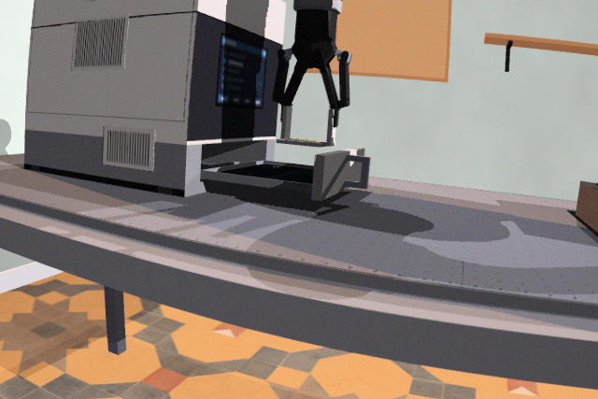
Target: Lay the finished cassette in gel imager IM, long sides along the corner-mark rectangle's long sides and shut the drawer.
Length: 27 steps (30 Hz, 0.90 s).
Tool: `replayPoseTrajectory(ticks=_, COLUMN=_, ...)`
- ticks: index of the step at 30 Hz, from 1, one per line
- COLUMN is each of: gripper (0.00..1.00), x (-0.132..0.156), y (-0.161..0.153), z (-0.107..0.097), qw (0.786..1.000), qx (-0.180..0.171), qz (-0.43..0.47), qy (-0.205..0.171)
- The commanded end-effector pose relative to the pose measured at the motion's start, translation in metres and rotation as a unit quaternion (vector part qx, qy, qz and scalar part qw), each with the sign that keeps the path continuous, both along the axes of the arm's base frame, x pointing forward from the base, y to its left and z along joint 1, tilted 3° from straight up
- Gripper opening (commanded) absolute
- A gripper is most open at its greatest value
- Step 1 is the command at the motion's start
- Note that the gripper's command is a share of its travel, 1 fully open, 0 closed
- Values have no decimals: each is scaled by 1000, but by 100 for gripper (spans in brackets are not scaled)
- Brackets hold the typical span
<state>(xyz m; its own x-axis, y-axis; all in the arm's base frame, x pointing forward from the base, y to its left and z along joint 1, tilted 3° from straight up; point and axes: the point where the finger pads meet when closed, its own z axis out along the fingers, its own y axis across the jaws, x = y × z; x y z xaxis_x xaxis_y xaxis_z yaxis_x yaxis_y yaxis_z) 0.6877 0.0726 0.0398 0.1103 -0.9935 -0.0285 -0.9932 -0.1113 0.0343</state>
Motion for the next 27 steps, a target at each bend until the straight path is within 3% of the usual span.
replayPoseTrajectory(ticks=1, gripper=10, x=2, y=0, z=-3, qw=1000, qx=0, qz=0, qy=0)
replayPoseTrajectory(ticks=27, gripper=10, x=18, y=3, z=-31, qw=1000, qx=0, qz=0, qy=0)
